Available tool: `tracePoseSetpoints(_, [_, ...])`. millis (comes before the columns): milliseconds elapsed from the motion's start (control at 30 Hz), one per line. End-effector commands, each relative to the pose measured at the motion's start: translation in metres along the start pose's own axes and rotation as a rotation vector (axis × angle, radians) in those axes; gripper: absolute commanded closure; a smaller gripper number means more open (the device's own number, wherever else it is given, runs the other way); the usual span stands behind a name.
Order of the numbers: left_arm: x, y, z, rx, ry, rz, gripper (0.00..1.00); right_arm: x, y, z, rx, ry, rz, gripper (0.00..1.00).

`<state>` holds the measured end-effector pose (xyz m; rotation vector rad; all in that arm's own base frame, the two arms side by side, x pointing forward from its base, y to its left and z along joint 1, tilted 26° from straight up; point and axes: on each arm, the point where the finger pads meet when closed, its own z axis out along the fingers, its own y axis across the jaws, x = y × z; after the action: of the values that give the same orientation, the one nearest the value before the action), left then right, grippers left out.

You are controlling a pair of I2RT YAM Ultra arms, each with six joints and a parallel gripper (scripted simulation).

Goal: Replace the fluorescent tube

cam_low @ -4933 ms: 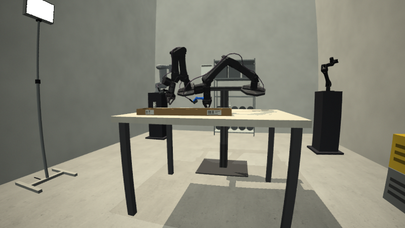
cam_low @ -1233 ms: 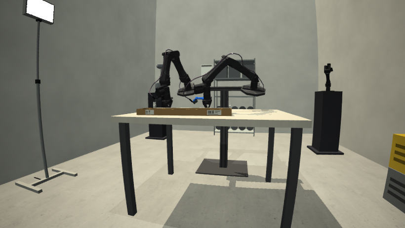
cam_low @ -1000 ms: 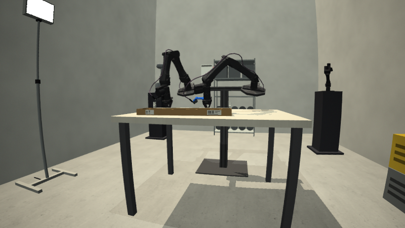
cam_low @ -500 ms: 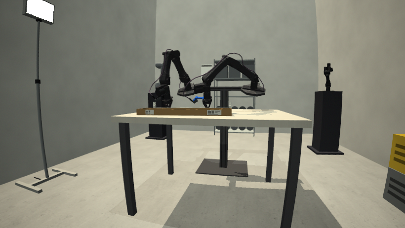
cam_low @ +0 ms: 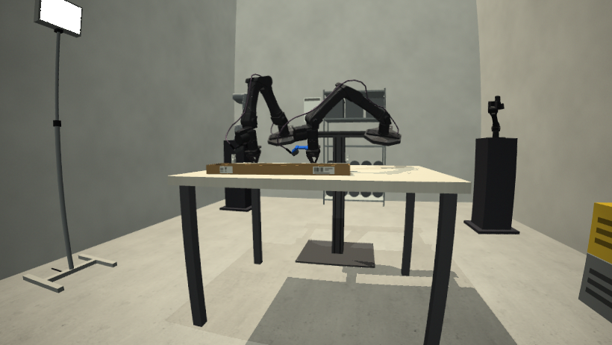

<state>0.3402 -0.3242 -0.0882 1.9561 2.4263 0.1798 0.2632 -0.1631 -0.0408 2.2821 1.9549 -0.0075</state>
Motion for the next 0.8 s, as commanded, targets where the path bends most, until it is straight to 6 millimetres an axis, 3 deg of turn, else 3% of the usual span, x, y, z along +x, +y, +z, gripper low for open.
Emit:
tracePoseSetpoints(0, [-0.011,-0.008,-0.025,-0.009,-0.033,0.036,0.89,-0.010,0.011,-0.014,-0.029,-0.035,0.008,0.89])
tracePoseSetpoints(233, [-0.006,-0.013,-0.019,0.003,-0.014,0.030,0.89,-0.009,0.013,-0.015,-0.033,-0.036,-0.001,0.89])
tracePoseSetpoints(267, [-0.006,-0.011,-0.020,0.002,-0.016,0.015,0.89,-0.006,0.004,-0.012,-0.009,-0.028,-0.004,0.89])
tracePoseSetpoints(300, [-0.001,-0.016,-0.019,0.010,-0.002,0.020,0.89,-0.006,0.013,-0.019,-0.034,-0.036,-0.017,0.89])
tracePoseSetpoints(400, [-0.020,-0.003,-0.035,-0.023,-0.059,0.029,0.89,-0.014,0.011,-0.017,-0.030,-0.039,0.005,0.89])
tracePoseSetpoints(667, [-0.003,-0.017,-0.023,0.008,-0.008,0.019,0.89,-0.006,0.009,-0.020,-0.024,-0.034,-0.005,0.89])
tracePoseSetpoints(767, [-0.009,-0.012,-0.028,-0.004,-0.027,0.030,0.89,-0.012,0.011,-0.021,-0.035,-0.041,0.008,0.89])
